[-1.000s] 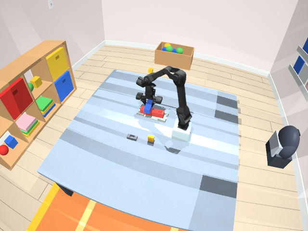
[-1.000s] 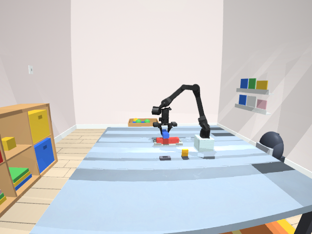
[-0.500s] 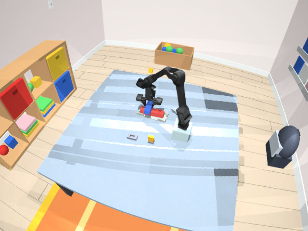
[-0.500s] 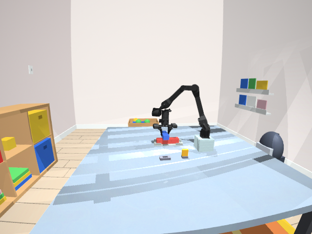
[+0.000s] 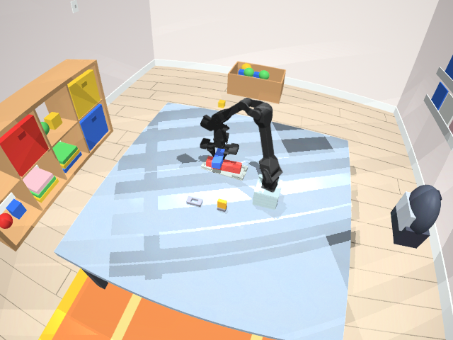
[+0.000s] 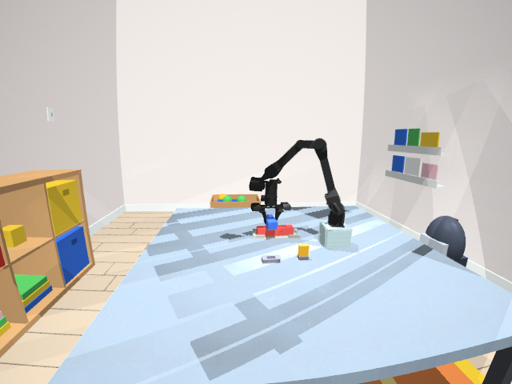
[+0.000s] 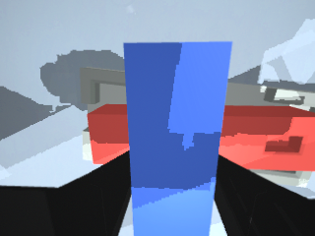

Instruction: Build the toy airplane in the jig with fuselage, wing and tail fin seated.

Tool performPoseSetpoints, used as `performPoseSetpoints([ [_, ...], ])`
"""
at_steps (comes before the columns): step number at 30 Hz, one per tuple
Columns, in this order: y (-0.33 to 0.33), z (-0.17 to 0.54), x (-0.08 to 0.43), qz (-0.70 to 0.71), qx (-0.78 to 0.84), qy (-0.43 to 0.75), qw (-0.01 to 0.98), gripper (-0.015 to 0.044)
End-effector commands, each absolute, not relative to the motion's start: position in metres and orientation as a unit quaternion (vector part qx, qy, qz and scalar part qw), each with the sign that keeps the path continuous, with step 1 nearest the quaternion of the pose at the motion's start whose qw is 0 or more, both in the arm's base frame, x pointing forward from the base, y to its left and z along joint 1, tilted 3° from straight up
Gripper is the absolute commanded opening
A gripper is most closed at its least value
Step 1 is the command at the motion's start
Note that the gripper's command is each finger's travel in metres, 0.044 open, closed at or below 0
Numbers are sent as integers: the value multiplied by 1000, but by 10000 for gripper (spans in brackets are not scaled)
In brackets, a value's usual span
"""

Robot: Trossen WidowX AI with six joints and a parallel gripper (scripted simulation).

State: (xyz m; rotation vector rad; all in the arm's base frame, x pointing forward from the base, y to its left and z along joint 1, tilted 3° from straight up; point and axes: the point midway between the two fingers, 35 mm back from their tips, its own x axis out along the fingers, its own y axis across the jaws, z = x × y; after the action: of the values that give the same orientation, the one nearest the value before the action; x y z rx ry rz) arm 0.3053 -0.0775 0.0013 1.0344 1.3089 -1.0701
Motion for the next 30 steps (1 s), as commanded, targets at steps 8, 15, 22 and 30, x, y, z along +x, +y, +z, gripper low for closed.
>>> performPoseSetpoints([
  [8, -78, 2, 305, -452, 437, 552, 548, 440],
  [15, -78, 26, 309, -452, 437, 552, 548, 440],
  [22, -76, 88, 307, -453, 437, 550, 549, 440],
  [30, -77, 88, 312, -414, 398, 580, 578, 440],
])
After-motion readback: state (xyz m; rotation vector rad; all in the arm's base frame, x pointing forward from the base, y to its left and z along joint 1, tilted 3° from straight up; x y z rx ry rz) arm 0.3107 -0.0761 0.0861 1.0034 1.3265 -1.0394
